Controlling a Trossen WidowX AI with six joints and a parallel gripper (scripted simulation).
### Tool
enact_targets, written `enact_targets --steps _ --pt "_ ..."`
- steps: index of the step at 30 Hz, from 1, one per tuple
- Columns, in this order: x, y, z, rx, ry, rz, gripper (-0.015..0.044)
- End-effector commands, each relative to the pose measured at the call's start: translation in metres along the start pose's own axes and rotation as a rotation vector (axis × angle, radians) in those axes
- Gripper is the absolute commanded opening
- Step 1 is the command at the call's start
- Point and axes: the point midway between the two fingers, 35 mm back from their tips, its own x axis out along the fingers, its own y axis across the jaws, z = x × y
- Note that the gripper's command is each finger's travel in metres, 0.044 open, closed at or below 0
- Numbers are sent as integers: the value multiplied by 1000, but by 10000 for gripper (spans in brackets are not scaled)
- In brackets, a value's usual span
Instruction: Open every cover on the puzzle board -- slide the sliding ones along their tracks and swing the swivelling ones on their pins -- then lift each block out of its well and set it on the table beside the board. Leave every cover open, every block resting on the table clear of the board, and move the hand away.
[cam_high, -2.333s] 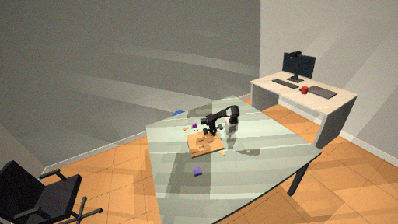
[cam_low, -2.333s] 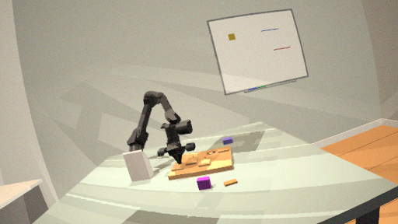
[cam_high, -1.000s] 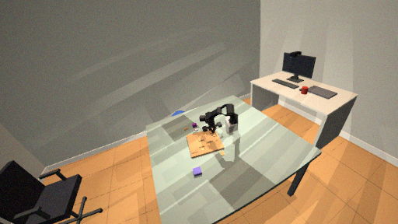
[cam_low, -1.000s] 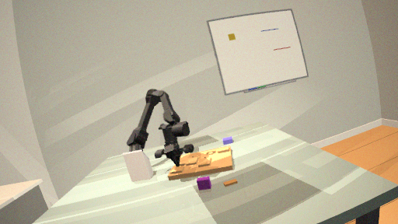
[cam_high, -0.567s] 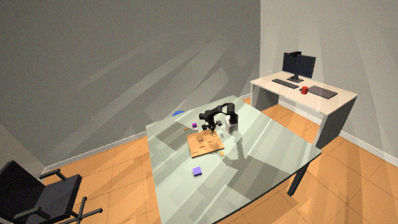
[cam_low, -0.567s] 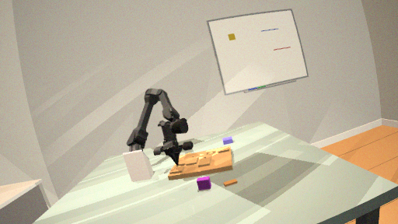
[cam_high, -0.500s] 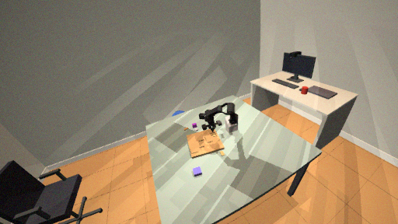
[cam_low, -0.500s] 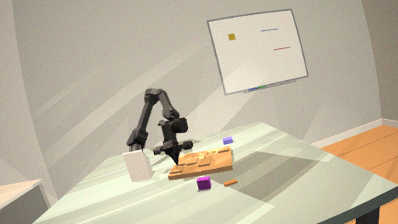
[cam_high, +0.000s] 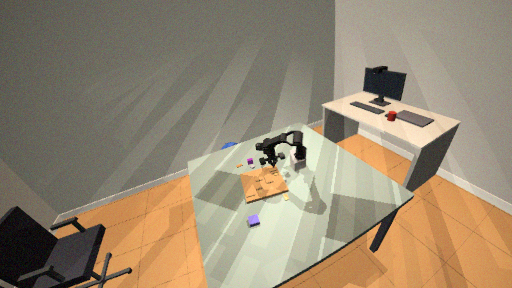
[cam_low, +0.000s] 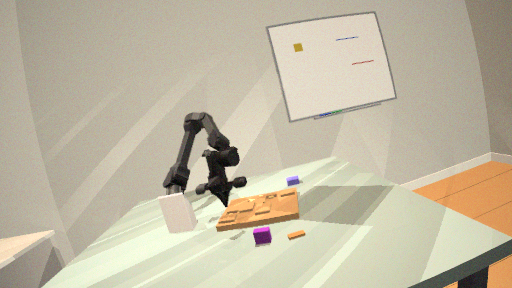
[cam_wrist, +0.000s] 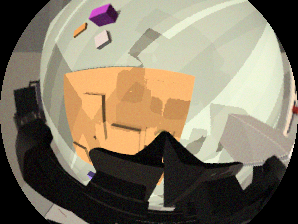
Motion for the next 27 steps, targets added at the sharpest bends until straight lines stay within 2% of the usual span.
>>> enact_targets --steps 1,6,25,27 --pt "-8 3 2 -10 -7 8 0" --pt "-6 2 0 -69 0 0 0" --pt "-17 63 -20 -2052 -12 1 0" --pt "-18 69 -23 -2194 -12 0 0"
